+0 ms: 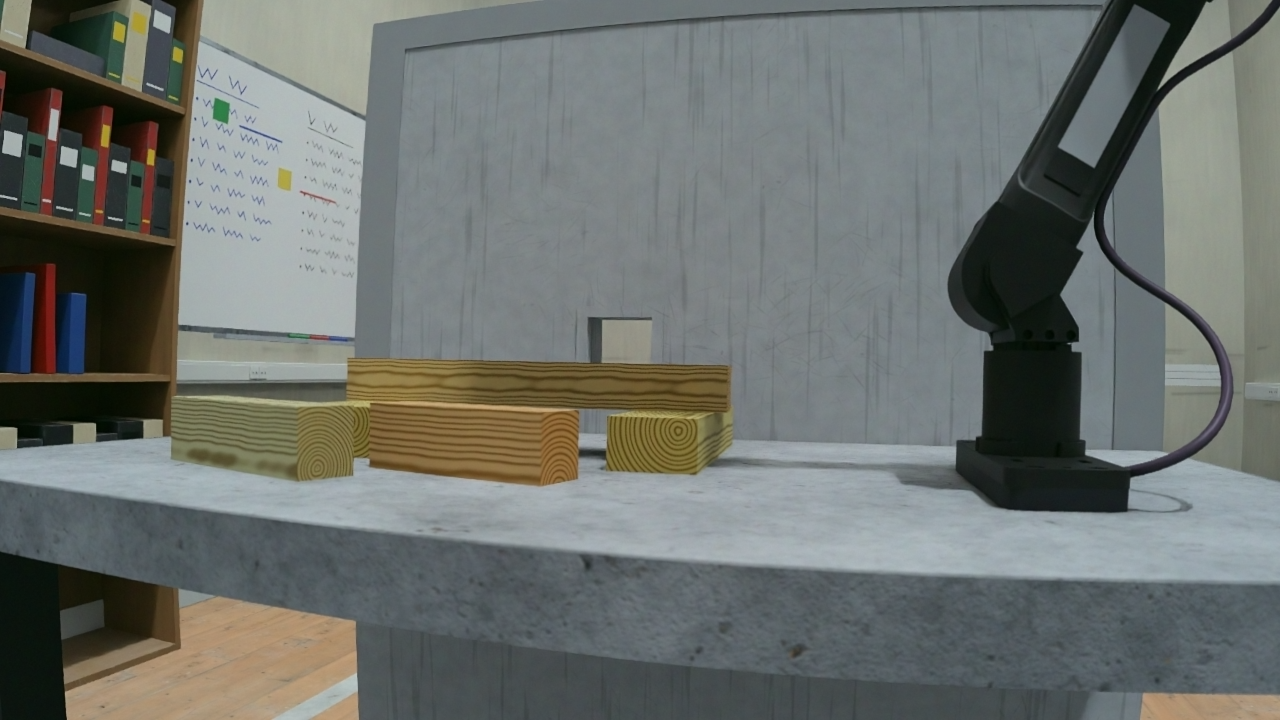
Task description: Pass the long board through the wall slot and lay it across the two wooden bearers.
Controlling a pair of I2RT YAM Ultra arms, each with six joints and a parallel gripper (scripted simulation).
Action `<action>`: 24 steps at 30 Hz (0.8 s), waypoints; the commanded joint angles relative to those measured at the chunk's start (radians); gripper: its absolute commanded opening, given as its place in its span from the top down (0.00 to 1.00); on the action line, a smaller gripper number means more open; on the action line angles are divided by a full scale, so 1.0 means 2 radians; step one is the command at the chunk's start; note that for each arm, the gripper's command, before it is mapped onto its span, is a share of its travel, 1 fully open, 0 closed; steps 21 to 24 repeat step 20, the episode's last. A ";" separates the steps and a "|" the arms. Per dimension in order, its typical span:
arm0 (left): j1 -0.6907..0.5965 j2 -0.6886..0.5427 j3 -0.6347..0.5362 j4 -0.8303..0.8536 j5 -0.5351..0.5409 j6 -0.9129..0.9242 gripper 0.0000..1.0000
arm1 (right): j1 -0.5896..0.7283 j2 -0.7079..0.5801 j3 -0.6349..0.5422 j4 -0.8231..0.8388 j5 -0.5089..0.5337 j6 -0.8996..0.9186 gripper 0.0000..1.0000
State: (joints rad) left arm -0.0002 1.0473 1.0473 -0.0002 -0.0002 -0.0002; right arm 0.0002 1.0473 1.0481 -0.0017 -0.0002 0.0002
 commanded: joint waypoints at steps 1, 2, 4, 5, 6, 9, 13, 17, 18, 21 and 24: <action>0.006 -0.011 0.001 -0.002 -0.003 0.007 0.25 | -0.004 -0.008 -0.005 0.006 0.007 0.002 0.25; 0.006 -0.011 0.001 -0.002 -0.003 0.007 0.25 | -0.004 -0.008 -0.006 0.006 0.007 0.002 0.25; 0.006 -0.011 0.001 -0.002 -0.003 0.007 0.25 | -0.004 -0.008 -0.007 0.007 0.007 0.002 0.25; 0.006 -0.011 0.001 -0.002 -0.003 0.007 0.25 | -0.004 -0.008 -0.007 0.007 0.007 0.002 0.25; 0.006 -0.011 0.001 -0.002 -0.003 0.007 0.25 | -0.001 -0.004 0.001 0.005 0.003 0.002 0.25; 0.006 -0.012 0.001 -0.002 -0.002 0.007 0.25 | -0.004 -0.009 0.004 -0.001 0.007 0.002 0.25; 0.006 -0.012 0.001 -0.002 -0.002 0.007 0.25 | -0.004 -0.009 0.004 -0.001 0.007 0.002 0.25; 0.006 -0.012 0.001 -0.002 -0.002 0.007 0.25 | -0.004 -0.009 0.004 -0.001 0.007 0.002 0.25; 0.006 -0.012 0.001 -0.002 -0.002 0.007 0.25 | -0.004 -0.009 0.004 -0.001 0.007 0.002 0.25; 0.006 -0.012 0.001 -0.002 -0.002 0.007 0.25 | -0.004 -0.009 0.004 -0.001 0.007 0.002 0.25; 0.006 -0.012 0.001 -0.002 -0.002 0.007 0.25 | -0.004 -0.009 0.004 -0.001 0.007 0.002 0.25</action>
